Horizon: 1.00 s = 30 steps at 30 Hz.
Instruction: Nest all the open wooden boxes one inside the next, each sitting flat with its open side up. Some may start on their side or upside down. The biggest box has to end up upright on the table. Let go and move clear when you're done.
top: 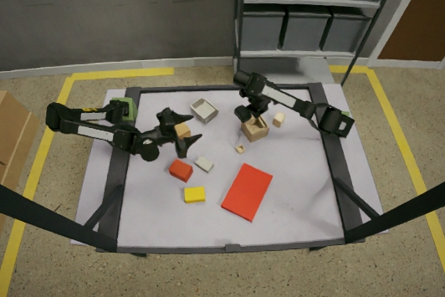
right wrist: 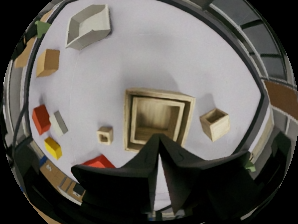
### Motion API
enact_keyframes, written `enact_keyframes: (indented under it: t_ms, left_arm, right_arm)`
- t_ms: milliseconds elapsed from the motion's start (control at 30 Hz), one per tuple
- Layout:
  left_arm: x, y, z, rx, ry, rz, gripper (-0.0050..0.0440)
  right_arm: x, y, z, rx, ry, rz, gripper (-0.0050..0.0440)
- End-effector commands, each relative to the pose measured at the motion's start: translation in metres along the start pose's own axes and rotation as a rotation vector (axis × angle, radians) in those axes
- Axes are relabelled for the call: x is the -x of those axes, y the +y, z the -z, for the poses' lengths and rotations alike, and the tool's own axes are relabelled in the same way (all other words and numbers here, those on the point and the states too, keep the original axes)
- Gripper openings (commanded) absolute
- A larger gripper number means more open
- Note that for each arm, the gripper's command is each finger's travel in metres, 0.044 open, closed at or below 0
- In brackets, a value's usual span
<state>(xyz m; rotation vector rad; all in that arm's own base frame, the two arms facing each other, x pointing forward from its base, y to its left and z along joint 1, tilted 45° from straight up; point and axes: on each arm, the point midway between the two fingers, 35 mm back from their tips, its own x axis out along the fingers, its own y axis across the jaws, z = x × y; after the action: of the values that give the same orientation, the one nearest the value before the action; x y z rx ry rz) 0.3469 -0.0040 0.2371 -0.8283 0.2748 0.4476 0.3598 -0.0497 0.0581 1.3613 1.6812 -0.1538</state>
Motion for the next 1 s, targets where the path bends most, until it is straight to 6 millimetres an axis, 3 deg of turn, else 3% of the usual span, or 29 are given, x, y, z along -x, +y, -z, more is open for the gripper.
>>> enact_keyframes:
  t_ms: [0, 500, 733, 767, 967]
  left_arm:
    - [0.003, -0.003, -0.003, 0.010, -0.008, 0.013, 0.0400]
    - [0.003, -0.003, -0.003, 0.010, -0.008, 0.013, 0.0400]
    - [0.003, -0.003, -0.003, 0.010, -0.008, 0.013, 0.0400]
    - [0.003, -0.003, -0.003, 0.010, -0.008, 0.013, 0.0400]
    - [-0.007, 0.004, -0.001, -0.067, 0.032, -0.029, 0.0400]
  right_arm:
    - [0.006, 0.003, 0.000, 0.108, 0.005, 0.003, -0.0050]
    - [0.031, 0.002, 0.001, 0.916, 0.009, -0.001, -0.0050]
    - [0.032, 0.002, 0.005, 0.971, 0.008, -0.002, -0.0050]
    - [0.032, 0.002, 0.005, 0.971, 0.008, -0.002, 0.0024]
    - [0.030, -0.005, 0.004, 0.941, 0.012, 0.001, 0.0168]
